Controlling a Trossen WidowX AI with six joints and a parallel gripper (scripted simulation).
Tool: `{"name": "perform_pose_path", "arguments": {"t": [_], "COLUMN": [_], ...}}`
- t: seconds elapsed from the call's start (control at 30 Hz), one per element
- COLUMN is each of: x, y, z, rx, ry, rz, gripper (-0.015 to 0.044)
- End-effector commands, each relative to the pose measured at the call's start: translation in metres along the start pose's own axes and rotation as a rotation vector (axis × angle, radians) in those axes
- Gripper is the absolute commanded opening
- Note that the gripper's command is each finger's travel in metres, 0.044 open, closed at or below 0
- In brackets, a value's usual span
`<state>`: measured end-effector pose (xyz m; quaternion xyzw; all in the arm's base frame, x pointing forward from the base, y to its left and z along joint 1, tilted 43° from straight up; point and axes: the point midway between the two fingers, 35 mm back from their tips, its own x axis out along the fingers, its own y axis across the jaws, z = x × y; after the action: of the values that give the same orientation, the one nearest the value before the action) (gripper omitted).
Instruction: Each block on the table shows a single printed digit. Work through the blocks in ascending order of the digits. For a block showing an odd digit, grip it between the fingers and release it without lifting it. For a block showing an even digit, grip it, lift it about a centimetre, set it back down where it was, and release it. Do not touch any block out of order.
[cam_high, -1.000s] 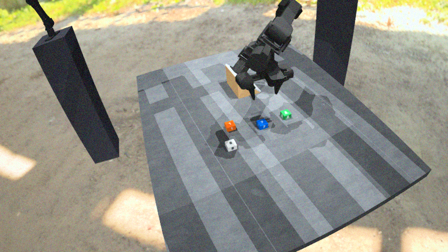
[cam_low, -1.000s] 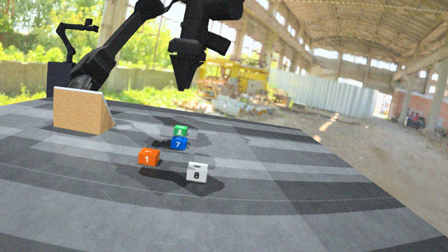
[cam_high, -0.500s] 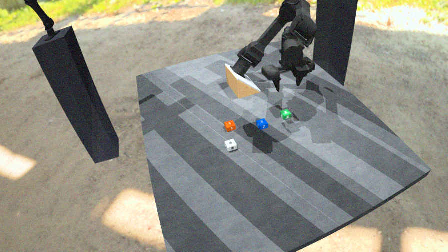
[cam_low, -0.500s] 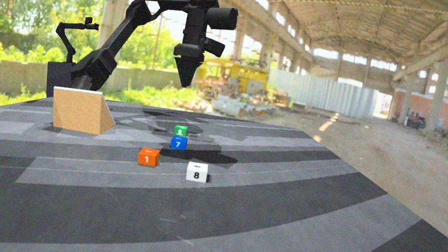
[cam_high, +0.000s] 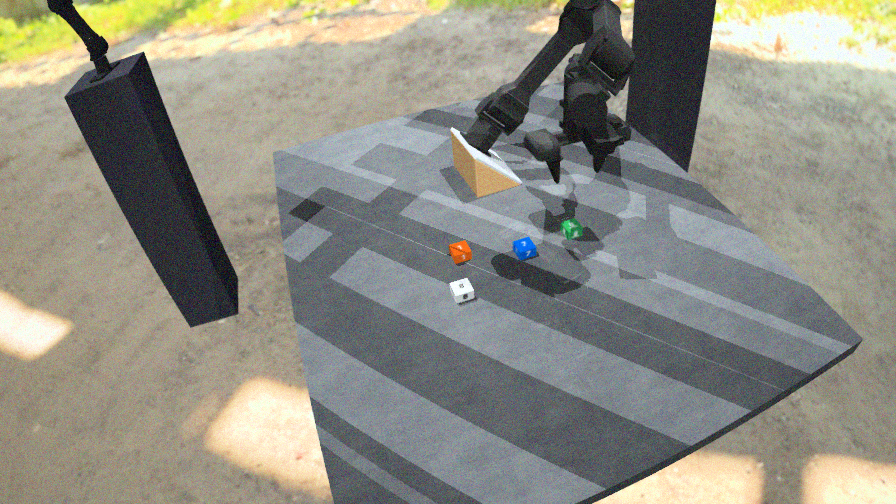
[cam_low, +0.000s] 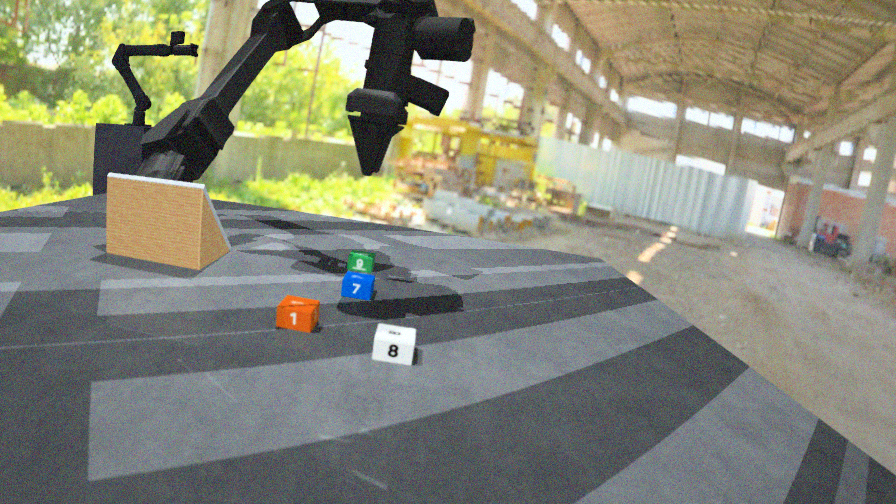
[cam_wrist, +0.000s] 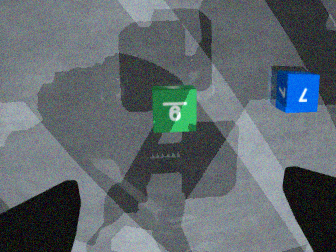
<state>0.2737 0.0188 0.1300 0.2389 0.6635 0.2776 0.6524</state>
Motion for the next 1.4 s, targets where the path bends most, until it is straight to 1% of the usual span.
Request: {"name": "perform_pose_path", "arguments": {"t": [0.0,0.13,0.3,0.53,0.6,1.37], "x": [-0.002,-0.01,-0.015,-0.007,-0.004,-0.003], "y": [-0.006,-0.053,-0.124,-0.233,-0.254,-0.257], "z": [0.005,0.034,0.06,0.067,0.064,0.064], "rx": [0.007,0.008,0.007,0.003,0.001,0.001], "ry": [0.0,-0.004,-0.006,-0.006,-0.005,-0.005], "rz": [0.001,-0.01,-0.018,-0.015,-0.013,-0.012], "gripper": [0.04,0.04,0.04,0.04,0.04,0.04]}}
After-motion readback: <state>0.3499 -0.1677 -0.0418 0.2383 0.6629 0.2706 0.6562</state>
